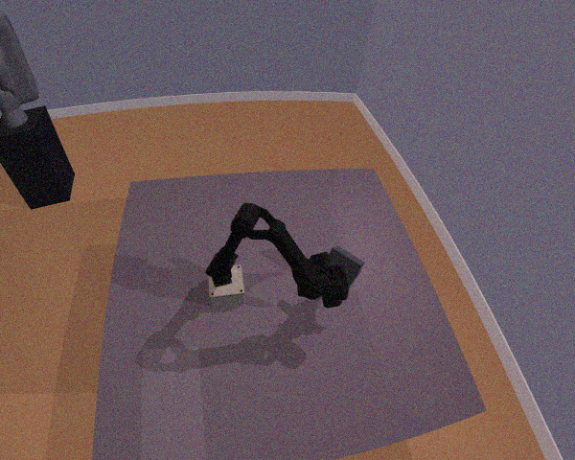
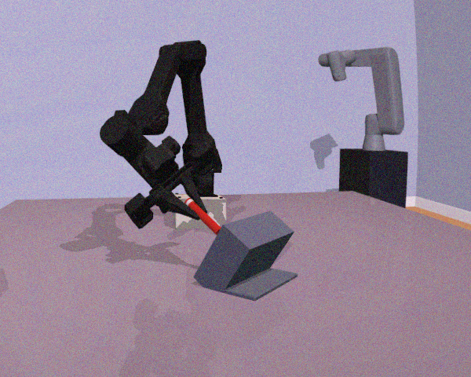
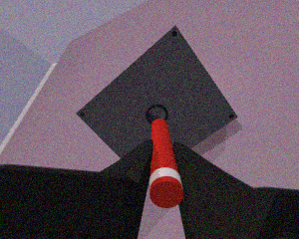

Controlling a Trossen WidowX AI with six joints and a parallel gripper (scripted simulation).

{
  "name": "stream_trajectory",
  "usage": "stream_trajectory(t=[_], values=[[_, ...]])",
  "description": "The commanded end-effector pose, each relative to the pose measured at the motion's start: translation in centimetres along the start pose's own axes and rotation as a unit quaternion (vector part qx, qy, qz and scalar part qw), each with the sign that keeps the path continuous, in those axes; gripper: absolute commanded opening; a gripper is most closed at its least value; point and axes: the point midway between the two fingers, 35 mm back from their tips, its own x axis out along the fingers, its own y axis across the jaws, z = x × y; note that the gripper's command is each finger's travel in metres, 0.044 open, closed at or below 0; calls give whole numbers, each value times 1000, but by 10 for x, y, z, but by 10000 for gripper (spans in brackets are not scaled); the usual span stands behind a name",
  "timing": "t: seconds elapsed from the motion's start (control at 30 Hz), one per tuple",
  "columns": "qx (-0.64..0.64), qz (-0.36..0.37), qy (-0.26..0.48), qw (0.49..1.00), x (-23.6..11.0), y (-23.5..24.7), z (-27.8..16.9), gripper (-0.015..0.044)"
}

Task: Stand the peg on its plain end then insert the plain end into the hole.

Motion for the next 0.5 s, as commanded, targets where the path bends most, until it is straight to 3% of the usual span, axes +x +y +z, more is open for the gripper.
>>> stream_trajectory(t=[0.0, 0.47], values=[[1, 5, -1, 1000, 3, 1, 0, 0], [1, 5, -2, 1000, 23, 1, 0, 0]])
